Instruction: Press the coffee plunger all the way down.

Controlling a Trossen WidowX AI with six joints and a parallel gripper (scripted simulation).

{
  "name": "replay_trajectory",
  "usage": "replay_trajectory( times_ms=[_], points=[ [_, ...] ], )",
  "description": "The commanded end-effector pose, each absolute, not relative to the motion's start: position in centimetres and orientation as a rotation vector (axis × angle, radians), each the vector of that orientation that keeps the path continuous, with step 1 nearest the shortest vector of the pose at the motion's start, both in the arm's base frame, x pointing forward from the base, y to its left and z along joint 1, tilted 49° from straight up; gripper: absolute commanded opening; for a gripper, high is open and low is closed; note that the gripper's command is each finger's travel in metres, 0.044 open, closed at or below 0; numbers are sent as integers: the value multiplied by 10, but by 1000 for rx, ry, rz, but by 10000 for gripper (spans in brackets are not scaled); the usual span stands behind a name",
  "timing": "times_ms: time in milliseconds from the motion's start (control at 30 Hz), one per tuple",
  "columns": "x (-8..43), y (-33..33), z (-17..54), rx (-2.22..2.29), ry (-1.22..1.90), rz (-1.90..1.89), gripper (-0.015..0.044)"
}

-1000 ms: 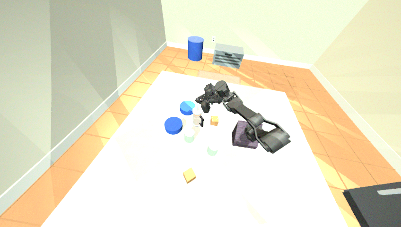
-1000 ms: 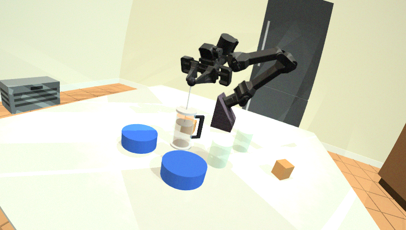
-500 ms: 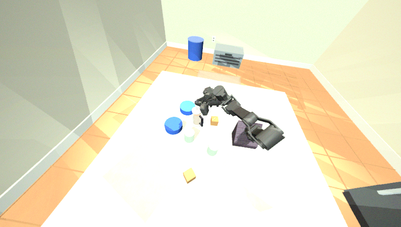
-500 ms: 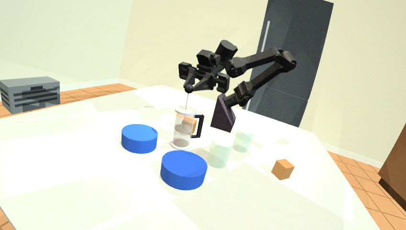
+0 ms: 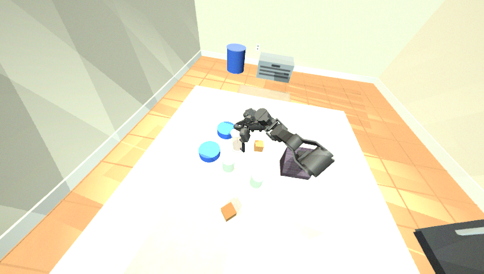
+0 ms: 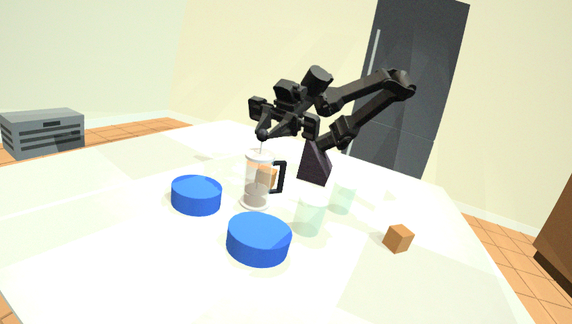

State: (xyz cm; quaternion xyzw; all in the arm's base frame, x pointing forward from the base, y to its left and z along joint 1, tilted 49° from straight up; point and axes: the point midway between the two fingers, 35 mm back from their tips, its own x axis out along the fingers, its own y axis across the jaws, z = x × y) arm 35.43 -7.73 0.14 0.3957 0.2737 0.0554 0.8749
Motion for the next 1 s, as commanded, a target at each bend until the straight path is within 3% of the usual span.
replay_trajectory(
  times_ms=[0, 967],
  points=[
    [351, -63, -11, 853, 619, 132, 113],
    [356, -65, -12, 853, 619, 133, 113]
  ],
)
